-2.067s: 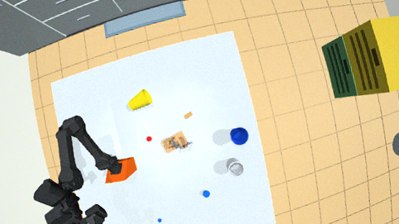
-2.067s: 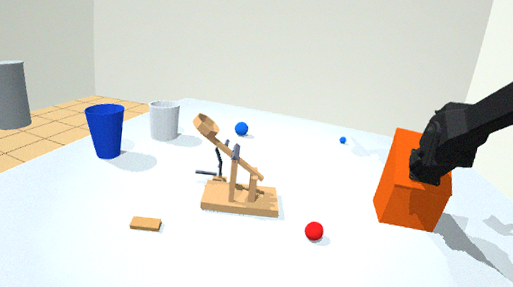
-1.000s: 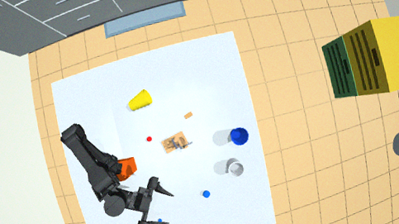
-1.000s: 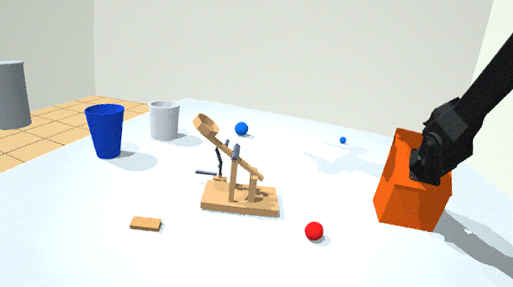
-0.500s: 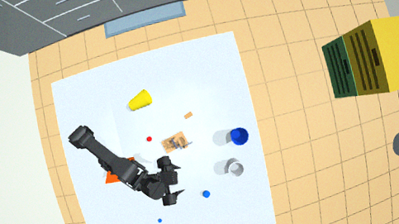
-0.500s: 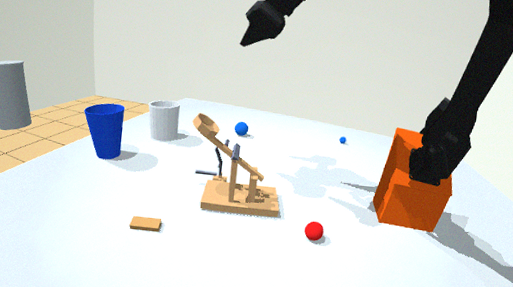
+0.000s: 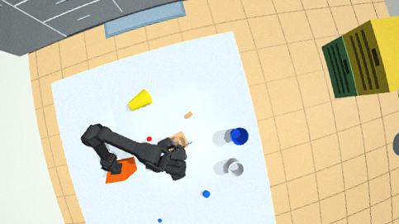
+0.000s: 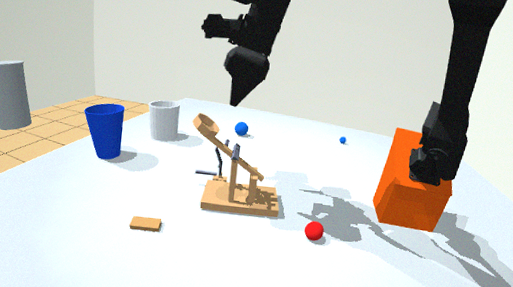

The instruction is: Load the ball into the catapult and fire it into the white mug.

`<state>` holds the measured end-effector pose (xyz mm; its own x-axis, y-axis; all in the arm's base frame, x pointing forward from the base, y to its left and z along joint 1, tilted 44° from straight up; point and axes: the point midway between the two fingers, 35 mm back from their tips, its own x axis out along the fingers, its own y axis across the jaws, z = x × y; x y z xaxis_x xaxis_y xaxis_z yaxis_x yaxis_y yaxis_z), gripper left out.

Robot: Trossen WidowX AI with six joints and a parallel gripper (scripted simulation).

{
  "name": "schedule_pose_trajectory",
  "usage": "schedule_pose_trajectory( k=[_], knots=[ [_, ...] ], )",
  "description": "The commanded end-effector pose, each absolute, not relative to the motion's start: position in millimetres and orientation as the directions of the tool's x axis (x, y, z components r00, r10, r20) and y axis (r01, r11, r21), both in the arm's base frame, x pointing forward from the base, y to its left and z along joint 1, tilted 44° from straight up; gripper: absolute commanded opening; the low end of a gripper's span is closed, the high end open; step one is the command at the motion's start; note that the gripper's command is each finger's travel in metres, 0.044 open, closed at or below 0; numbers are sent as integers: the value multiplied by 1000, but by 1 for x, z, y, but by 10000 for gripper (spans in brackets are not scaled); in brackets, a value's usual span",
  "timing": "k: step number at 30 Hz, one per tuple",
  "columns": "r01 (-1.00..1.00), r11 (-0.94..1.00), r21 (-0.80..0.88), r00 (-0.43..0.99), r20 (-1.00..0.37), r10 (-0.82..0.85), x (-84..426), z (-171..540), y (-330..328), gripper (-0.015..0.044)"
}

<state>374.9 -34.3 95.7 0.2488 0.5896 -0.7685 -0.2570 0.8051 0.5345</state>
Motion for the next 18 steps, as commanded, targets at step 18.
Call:
schedule_pose_trajectory(
  k=[18],
  knots=[
    [-300, 683, 666, -18, -719, 694, 361, 91, 31, 230]
  ],
)
